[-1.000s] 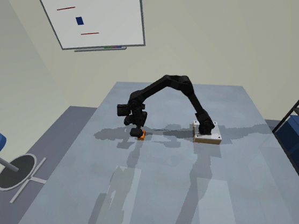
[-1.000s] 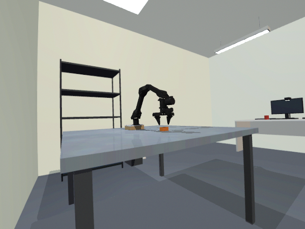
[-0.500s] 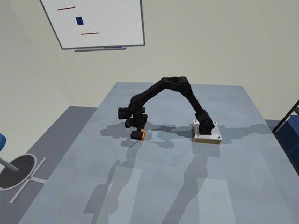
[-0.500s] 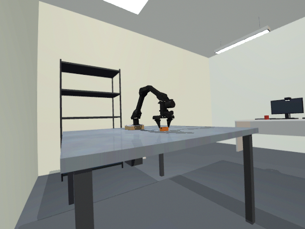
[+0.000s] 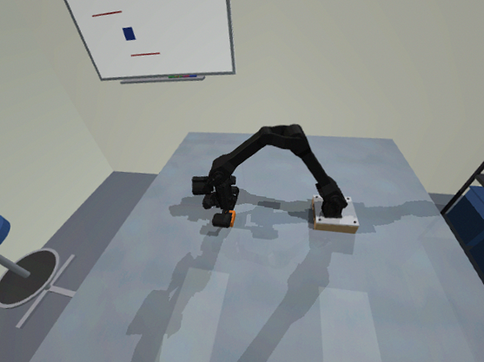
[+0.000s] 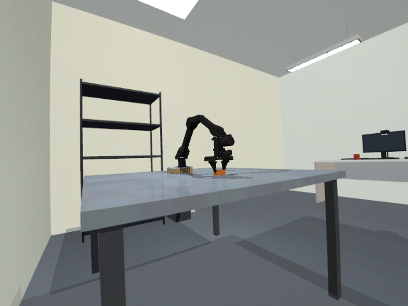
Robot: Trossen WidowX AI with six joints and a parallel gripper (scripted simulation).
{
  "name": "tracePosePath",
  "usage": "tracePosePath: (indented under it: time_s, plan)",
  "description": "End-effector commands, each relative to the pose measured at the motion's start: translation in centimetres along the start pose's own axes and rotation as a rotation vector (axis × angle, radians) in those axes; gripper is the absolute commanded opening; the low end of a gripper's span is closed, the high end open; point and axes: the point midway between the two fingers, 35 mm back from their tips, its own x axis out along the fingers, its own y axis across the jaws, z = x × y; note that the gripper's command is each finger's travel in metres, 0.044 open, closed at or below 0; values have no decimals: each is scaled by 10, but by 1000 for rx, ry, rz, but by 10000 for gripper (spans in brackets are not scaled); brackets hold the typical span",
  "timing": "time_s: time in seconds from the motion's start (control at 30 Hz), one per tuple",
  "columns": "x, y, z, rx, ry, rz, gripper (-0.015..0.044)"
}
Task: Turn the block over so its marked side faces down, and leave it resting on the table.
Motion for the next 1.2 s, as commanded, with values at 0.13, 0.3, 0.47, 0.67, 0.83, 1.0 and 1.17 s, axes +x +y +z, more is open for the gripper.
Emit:
tracePosePath:
  time_s: [0.13,0.3,0.47,0.67,0.83,1.0,1.17]
  plan:
    - [0,0,0,-6,-3,-3,249]
    - [0,0,0,-6,-3,-3,215]
    - [0,0,0,-6,-3,-3,182]
    - [-11,0,1,-6,-3,-3,83]
    - [-30,0,1,-6,-3,-3,0]
    - [-29,0,1,-7,-25,-3,0]
    - [-25,1,3,-10,-98,-4,0]
